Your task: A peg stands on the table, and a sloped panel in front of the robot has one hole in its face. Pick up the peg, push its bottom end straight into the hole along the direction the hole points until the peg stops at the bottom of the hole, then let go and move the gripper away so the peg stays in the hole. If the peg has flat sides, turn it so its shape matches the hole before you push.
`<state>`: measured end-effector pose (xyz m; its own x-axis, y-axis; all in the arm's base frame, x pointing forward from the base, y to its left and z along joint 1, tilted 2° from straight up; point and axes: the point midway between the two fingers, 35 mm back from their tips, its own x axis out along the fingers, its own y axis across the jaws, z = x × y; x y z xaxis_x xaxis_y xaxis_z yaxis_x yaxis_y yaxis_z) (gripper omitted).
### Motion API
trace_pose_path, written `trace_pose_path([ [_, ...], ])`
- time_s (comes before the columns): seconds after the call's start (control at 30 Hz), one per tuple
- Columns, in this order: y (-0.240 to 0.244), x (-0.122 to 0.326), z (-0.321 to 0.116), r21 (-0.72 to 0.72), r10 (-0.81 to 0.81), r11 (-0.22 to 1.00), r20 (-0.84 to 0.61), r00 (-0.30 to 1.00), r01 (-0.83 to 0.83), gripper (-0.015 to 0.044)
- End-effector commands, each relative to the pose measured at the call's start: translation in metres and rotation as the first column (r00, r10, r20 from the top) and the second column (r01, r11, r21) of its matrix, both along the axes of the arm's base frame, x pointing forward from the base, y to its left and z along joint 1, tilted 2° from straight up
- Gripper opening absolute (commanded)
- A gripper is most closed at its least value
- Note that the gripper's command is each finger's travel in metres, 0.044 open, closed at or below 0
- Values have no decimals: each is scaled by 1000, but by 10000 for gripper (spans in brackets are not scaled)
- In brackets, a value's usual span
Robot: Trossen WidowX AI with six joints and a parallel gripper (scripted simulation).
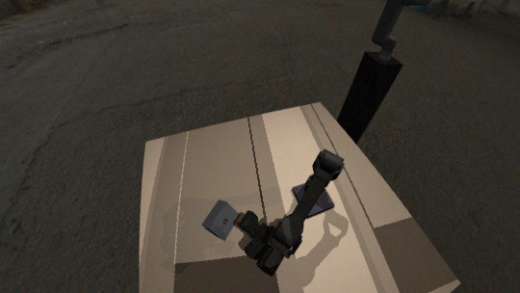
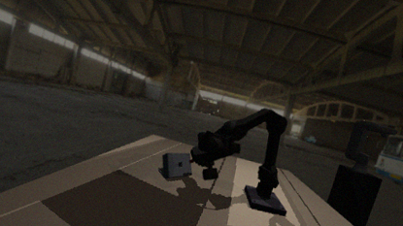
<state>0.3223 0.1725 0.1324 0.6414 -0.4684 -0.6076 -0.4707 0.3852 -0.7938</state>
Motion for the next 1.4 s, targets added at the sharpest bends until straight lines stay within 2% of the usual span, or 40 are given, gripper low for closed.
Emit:
trace_pose_path([
  [0.0,-1,3,-4,-11,6,1000,1,1000,-6,0],
  [1.37,-14,34,-30,-37,45,998,36,998,-44,0],
])
